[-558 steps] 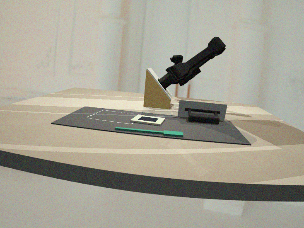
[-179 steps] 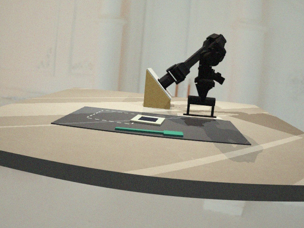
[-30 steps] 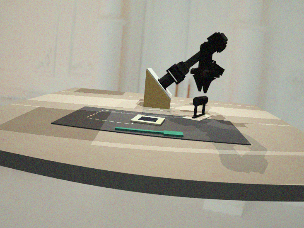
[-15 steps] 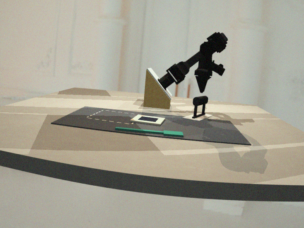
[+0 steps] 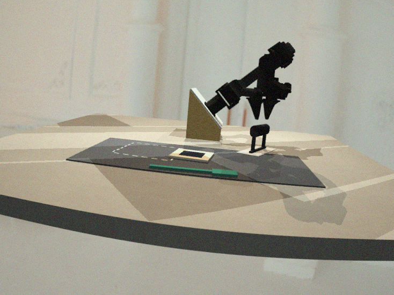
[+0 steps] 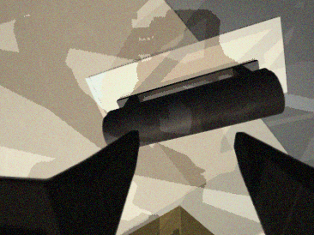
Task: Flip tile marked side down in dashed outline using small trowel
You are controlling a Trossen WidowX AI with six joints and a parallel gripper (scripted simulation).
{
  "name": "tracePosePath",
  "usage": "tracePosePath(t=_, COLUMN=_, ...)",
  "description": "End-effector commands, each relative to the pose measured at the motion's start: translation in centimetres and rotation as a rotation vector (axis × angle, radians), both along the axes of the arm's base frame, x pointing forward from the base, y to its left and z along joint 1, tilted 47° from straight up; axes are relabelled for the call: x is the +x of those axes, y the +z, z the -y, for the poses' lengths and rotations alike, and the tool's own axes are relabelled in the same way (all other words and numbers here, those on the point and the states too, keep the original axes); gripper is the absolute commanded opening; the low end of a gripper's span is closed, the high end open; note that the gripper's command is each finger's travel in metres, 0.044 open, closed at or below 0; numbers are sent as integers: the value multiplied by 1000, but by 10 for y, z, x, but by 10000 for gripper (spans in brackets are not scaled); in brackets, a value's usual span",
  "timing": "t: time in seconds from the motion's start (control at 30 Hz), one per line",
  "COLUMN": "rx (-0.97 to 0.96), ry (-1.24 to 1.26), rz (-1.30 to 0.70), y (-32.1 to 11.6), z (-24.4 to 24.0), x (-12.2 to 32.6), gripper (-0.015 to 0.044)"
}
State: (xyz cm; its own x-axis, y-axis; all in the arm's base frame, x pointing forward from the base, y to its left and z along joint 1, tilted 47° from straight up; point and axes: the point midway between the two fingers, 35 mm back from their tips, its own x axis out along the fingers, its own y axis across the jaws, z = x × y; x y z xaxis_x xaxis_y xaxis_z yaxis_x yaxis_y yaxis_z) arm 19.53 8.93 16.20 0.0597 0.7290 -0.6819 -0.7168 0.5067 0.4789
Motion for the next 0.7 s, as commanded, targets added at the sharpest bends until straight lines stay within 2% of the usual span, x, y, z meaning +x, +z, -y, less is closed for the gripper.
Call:
tracePosePath(t=0.0, rx=11, ry=-99, rz=-103, y=0, z=0, x=1, gripper=270)
tracePosePath(t=0.67, rx=53, ry=-573, rz=-613, y=0, z=0, x=1, gripper=270)
